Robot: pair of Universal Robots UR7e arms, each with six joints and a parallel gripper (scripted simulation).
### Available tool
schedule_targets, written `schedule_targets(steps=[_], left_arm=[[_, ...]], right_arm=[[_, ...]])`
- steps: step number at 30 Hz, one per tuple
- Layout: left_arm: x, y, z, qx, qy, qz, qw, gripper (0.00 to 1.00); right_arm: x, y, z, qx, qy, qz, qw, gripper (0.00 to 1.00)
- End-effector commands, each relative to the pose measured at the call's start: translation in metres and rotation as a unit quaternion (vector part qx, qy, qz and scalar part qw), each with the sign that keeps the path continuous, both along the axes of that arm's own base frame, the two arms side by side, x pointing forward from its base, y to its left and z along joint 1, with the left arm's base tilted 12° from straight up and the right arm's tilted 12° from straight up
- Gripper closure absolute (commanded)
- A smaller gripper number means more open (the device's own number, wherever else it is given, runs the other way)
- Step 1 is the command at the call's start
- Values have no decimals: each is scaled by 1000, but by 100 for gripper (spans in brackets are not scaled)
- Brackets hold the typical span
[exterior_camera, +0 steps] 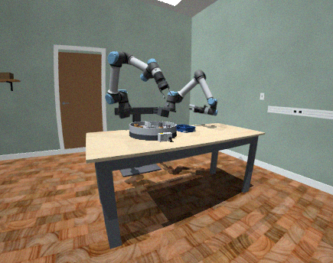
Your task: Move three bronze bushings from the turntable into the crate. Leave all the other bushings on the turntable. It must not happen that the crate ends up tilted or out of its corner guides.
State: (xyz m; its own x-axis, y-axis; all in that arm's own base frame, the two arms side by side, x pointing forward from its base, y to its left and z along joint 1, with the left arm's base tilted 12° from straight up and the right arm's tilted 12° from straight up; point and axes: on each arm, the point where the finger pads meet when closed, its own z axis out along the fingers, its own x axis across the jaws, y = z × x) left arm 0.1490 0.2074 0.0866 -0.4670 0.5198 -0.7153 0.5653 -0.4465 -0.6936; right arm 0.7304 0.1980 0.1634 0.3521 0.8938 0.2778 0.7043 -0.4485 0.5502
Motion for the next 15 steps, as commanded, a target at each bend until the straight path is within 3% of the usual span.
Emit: schedule_targets(steps=[1, 8, 10, 11, 15], left_arm=[[0, 0, 0, 0, 0, 0, 1000, 0], [0, 0, 0, 0, 0, 0, 1000, 0], [0, 0, 0, 0, 0, 0, 1000, 0], [0, 0, 0, 0, 0, 0, 1000, 0], [0, 0, 0, 0, 0, 0, 1000, 0]], right_arm=[[-3, -99, 15, -13, 22, -43, 999, 0], [-18, -190, 28, -19, 37, -78, 996, 0], [-18, -190, 28, -19, 37, -78, 996, 0], [-26, -227, 32, -20, 42, -87, 995, 0], [-43, -272, 39, -22, 54, -114, 992, 0]])
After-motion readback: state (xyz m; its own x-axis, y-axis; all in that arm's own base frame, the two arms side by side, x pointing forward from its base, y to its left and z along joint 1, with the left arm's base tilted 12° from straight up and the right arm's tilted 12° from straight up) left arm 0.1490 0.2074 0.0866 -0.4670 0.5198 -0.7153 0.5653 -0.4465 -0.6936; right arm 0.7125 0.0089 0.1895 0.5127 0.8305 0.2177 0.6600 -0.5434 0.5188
